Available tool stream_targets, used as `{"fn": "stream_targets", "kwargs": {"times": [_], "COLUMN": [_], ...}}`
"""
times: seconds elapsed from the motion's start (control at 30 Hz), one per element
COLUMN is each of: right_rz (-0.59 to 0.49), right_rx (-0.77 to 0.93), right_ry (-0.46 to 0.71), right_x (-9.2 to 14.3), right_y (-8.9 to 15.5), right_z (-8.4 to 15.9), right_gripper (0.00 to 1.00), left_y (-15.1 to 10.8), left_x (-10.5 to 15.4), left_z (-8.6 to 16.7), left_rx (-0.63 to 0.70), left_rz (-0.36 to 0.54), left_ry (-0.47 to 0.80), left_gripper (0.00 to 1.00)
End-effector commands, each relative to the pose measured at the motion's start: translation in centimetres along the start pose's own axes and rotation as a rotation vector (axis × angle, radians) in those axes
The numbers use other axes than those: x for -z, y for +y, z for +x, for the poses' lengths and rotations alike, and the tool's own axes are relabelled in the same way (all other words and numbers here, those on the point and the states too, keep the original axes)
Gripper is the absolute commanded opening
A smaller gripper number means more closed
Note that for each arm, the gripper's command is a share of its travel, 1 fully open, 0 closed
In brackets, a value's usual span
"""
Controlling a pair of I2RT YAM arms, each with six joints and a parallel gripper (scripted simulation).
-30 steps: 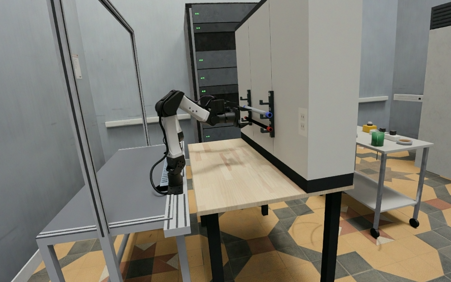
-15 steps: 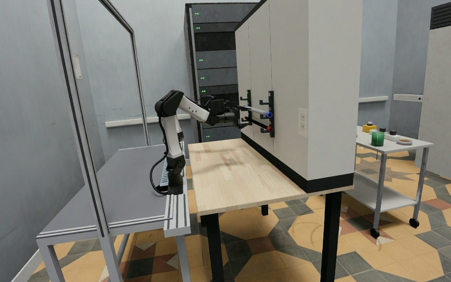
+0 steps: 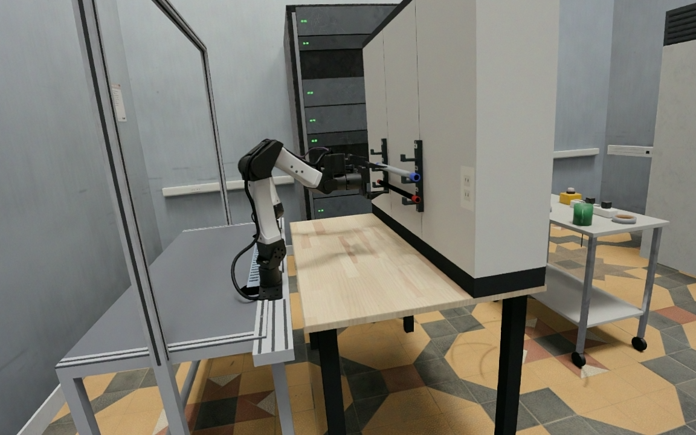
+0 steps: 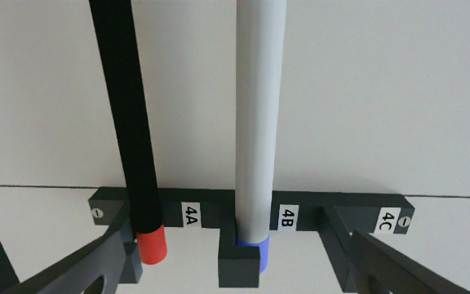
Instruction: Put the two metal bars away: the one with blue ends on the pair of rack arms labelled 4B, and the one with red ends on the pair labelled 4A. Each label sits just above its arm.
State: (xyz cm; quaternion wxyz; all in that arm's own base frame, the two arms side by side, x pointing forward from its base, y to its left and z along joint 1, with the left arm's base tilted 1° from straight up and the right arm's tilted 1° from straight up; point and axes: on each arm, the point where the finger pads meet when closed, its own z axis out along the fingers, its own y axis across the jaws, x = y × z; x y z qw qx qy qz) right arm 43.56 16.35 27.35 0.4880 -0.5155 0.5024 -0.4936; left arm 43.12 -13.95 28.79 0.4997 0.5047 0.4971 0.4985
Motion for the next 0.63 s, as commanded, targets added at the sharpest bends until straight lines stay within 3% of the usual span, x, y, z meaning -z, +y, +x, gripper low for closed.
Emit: {"fn": "stream_targets", "kwargs": {"times": [0.0, 0.6], "right_rz": [0.03, 0.03], "right_rx": [-0.012, -0.012], "right_ry": [0.006, 0.006], "right_x": [0.7, 0.97], "right_y": [-1.2, -1.19], "right_z": [0.21, 0.2], "right_gripper": [0.92, 1.0], "left_y": [-0.02, -0.02], "left_x": [0.59, 0.85], "left_z": [-0.15, -0.15], "left_rx": [-0.005, -0.005], "left_rz": [0.002, 0.002], "left_ry": [-0.002, -0.002], "left_gripper": [0.92, 1.0]}}
